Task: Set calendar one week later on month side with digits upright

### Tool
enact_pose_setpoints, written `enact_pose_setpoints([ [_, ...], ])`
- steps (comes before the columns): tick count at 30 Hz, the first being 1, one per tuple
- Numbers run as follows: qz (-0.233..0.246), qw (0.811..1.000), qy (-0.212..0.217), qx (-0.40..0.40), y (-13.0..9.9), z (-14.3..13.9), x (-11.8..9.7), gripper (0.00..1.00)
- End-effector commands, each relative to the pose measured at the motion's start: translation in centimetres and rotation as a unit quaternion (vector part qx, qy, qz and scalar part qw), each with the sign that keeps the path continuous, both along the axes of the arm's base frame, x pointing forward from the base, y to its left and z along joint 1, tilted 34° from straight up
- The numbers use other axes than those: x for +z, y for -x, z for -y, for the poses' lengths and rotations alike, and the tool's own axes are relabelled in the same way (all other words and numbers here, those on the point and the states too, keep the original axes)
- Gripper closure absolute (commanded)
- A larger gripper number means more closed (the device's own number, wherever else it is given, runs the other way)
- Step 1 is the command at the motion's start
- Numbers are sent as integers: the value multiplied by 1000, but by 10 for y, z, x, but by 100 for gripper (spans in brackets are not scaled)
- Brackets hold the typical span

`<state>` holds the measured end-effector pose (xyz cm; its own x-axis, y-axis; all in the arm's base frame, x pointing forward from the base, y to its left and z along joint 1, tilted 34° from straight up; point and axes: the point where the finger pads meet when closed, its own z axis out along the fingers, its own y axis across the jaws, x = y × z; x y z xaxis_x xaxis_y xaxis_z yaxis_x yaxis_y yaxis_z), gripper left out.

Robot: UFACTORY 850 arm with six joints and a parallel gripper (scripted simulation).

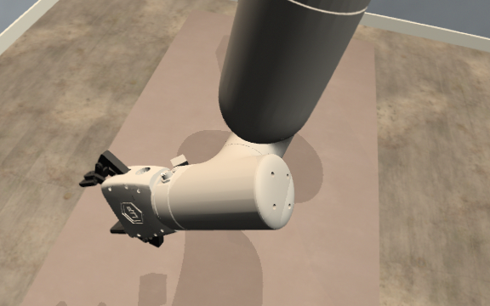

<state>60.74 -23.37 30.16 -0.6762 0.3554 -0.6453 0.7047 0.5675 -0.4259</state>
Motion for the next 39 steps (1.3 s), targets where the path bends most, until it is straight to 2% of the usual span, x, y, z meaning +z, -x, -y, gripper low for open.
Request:
enact_pose_setpoints([
  [1, 1, 1000, 0, 0, 0, 0, 1, 0],
  [20, 3, 1000, -8, -2, 2, -2, -3, 0],
  [22, 10, 999, -34, -8, 8, -8, -15, 0],
  [25, 31, 994, -101, -28, 25, -26, -43, 0],
  [27, 35, 992, -114, -33, 29, -30, -48, 0],
  [28, 45, 988, -142, -43, 36, -38, -59, 0],
  [31, 60, 979, -185, -60, 47, -52, -74, 0],
  [34, 63, 978, -191, -62, 48, -54, -76, 0],
  [35, 79, 966, -233, -82, 59, -68, -89, 0],
  [39, 98, 951, -276, -103, 69, -83, -101, 0],
])
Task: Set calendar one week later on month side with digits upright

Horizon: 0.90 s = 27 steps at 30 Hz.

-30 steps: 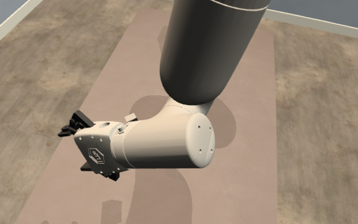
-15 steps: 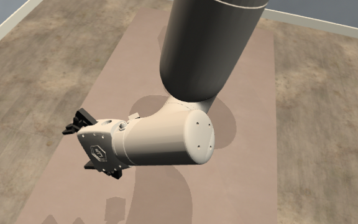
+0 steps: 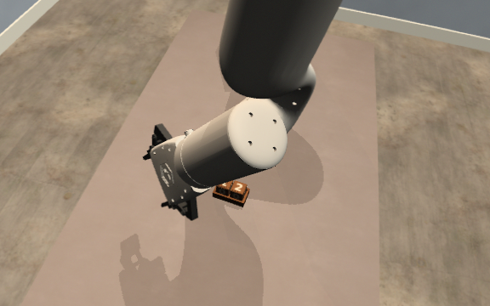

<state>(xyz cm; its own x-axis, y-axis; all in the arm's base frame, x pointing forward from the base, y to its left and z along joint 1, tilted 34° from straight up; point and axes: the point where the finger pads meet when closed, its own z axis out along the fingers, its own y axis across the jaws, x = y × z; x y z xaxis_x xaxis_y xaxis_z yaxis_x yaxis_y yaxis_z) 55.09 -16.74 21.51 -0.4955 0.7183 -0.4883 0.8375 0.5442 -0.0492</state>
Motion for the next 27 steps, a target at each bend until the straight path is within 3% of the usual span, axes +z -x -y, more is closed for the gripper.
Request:
enact_pose_setpoints([
  [1, 31, 996, -74, -33, 17, -24, -20, 0],
  [9, 78, 976, -180, -98, 40, -60, -40, 0],
  [12, 82, 973, -188, -104, 41, -63, -41, 0],
  [13, 101, 960, -226, -131, 49, -76, -46, 0],
  [23, 156, 910, -322, -208, 66, -106, -50, 0],
  [27, 183, 881, -362, -245, 73, -116, -50, 0],
])
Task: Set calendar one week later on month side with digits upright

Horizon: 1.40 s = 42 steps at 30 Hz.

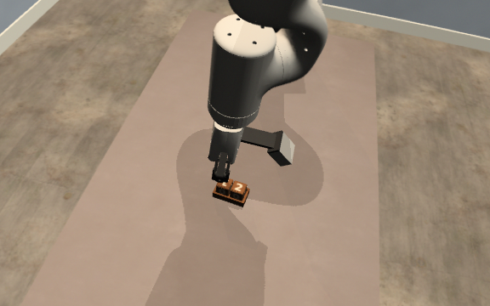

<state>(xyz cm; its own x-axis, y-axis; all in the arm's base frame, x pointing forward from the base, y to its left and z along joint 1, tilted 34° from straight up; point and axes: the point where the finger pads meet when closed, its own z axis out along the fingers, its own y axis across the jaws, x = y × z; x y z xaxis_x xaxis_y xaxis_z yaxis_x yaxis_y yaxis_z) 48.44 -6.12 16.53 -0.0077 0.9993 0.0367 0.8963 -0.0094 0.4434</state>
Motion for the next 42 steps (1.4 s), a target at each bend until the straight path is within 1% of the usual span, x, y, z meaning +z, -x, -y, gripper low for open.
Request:
enact_pose_setpoints([
  [1, 26, 998, -42, -34, 6, -10, 0, 0],
  [2, 26, 998, -42, -34, 6, -10, 0, 0],
  [4, 43, 995, -69, -60, 10, -15, 2, 0],
  [6, 50, 993, -81, -71, 12, -17, 3, 0],
  [25, 51, 993, -82, -71, 13, -17, 2, 0],
  [28, 53, 995, -69, -47, 17, -14, -4, 0],
  [32, 58, 998, -28, 27, 32, -2, -20, 0],
  [34, 60, 997, -15, 50, 37, 1, -26, 0],
  [36, 60, 997, -15, 50, 37, 1, -26, 0],
  [37, 61, 996, -11, 57, 38, 2, -27, 0],
  [39, 65, 992, 18, 107, 49, 9, -38, 0],
  [42, 67, 989, 31, 130, 54, 12, -42, 0],
])
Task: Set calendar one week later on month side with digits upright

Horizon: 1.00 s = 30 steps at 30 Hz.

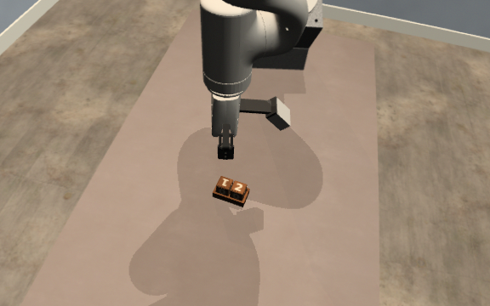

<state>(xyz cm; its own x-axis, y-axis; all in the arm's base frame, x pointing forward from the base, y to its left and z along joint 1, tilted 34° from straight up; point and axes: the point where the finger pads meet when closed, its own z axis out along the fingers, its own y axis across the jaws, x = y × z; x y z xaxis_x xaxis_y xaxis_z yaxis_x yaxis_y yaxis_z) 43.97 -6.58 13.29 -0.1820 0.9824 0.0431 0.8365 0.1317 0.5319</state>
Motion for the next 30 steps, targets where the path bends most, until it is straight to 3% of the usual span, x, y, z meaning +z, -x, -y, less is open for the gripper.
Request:
enact_pose_setpoints([
  [1, 24, 996, 53, 62, 14, 10, -14, 0],
  [6, 32, 990, 85, 112, 26, 16, -24, 0],
  [14, 33, 988, 90, 118, 27, 16, -26, 0],
  [30, 33, 988, 90, 118, 1, 11, -69, 0],
])
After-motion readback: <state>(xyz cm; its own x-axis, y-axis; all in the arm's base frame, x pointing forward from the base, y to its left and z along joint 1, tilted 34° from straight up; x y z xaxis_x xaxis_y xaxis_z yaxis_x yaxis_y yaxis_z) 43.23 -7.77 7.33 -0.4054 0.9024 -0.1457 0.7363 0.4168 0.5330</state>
